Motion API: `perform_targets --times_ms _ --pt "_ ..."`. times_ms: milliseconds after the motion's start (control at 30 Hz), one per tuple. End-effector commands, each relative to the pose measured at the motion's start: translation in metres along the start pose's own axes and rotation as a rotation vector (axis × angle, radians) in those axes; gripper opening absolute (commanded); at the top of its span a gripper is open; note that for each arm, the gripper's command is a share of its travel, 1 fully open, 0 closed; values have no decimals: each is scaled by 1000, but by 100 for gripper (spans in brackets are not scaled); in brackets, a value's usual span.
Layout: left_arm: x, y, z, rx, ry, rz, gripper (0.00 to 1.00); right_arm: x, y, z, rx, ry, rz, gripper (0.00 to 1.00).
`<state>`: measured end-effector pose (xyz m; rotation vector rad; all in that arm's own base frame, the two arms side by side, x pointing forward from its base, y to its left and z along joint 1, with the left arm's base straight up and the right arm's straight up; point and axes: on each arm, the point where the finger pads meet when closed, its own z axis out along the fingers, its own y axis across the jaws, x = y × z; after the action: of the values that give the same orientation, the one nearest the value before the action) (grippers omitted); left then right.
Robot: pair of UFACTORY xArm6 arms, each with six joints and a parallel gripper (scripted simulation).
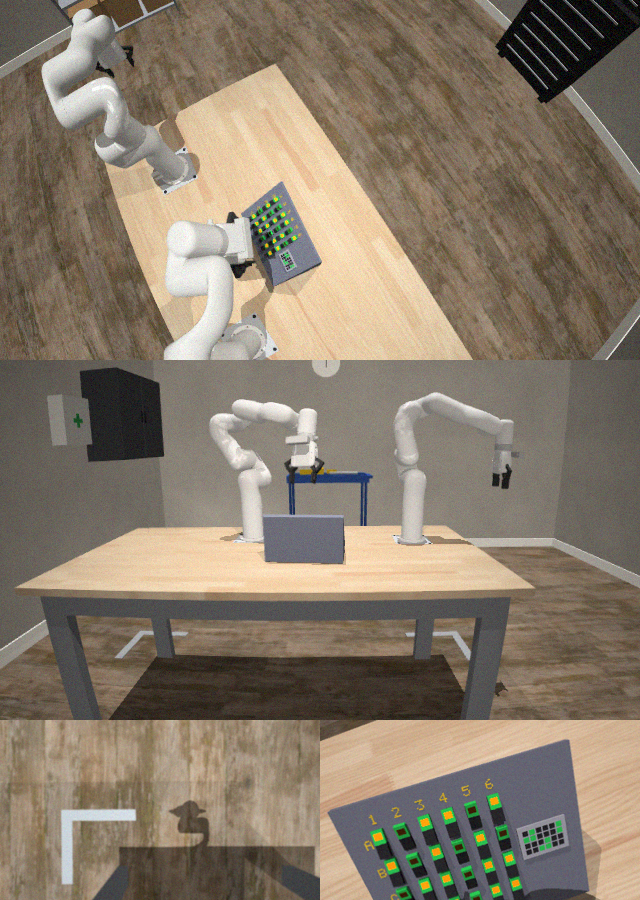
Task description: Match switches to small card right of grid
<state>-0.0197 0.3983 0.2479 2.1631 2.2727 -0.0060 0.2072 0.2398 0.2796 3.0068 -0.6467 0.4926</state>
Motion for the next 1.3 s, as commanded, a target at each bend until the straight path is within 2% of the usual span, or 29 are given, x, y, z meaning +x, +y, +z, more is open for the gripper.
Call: perform_targets --times_ms 0,633,1267 --pt "1 0 -2 0 6 0 100 -15 6 4 25 8 -88 100" --pt "1 0 -2 0 6 0 100 -41 19 18 57 22 -256 100" --pt "1 0 -2 0 6 0 100 -47 22 22 66 26 -300 100"
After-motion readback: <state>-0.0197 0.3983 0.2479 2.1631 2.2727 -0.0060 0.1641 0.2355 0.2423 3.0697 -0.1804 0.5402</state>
